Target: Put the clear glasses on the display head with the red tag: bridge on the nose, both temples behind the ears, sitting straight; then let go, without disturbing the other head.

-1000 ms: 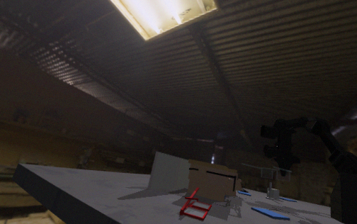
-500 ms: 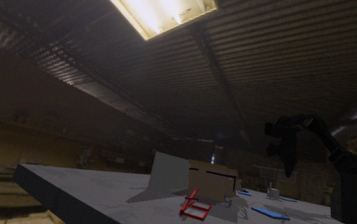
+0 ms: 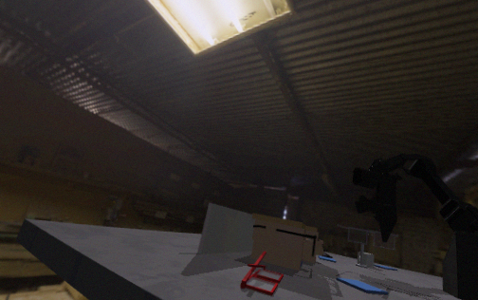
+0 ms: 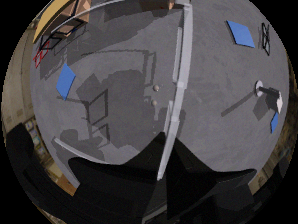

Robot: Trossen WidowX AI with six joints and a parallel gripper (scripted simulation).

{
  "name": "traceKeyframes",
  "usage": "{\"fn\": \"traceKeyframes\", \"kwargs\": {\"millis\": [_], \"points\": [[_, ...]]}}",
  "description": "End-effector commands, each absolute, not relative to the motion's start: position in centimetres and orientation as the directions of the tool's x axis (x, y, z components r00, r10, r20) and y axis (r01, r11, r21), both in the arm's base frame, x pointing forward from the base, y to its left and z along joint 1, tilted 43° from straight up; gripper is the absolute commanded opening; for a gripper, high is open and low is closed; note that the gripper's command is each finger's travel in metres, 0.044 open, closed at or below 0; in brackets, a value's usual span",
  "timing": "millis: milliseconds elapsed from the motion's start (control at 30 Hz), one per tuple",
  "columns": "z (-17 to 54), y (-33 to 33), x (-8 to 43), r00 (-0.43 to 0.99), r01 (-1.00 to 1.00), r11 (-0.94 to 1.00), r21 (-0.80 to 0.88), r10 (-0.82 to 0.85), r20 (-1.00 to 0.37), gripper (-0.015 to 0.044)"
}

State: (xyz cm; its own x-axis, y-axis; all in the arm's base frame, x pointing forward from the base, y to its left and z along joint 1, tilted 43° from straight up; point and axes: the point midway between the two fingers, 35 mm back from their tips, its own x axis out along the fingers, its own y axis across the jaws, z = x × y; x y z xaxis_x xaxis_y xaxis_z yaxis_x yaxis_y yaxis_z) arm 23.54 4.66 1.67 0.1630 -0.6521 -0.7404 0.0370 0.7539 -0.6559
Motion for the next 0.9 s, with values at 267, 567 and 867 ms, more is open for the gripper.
{"fn": "traceKeyframes", "kwargs": {"millis": [267,567,867], "points": [[0.8,4.0,23.7,0.163,0.029,0.751,-0.66,-0.655,-0.738,0.0],[0.1,3.5,23.9,0.163,0.029,0.751,-0.659,-0.654,-0.738,0.0],[-0.4,3.0,24.1,0.163,0.029,0.751,-0.659,-0.654,-0.739,0.0]]}}
